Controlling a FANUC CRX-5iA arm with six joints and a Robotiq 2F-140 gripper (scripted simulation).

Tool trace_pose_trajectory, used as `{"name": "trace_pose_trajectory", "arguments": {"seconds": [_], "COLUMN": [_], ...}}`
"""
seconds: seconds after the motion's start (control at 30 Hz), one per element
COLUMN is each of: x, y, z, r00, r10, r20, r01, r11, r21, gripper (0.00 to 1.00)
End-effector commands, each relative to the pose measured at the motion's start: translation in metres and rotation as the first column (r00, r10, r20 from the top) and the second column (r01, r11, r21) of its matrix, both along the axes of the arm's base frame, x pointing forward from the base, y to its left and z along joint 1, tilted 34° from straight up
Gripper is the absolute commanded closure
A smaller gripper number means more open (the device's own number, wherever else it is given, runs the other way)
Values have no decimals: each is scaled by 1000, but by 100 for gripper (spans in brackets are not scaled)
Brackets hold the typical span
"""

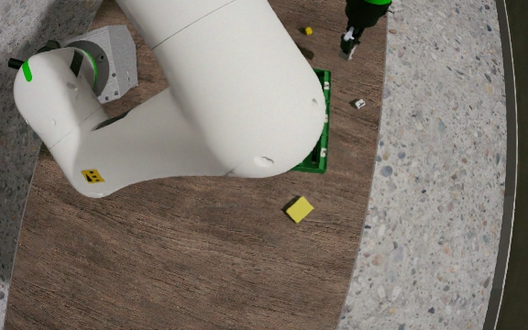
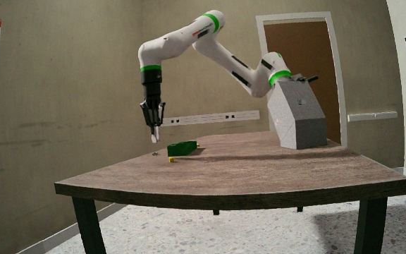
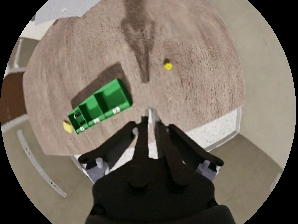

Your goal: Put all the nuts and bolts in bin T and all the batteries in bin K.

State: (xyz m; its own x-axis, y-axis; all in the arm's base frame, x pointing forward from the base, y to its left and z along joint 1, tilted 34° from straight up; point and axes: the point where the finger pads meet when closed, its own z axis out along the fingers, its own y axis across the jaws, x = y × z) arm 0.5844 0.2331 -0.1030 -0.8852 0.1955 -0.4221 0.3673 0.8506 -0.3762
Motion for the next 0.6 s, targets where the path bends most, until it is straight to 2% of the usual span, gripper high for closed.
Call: {"name": "trace_pose_trajectory", "arguments": {"seconds": [0.0, 0.47, 0.57], "x": [-4, -31, -33], "y": [-12, -84, -89], "z": [7, 40, 42], "r00": [1000, 1000, 1000], "r10": [2, 2, 2], "r20": [3, 3, 3], "r01": [-2, -2, -2], "r11": [1000, 1000, 1000], "r21": [2, 2, 2], "gripper": [85, 85, 85]}}
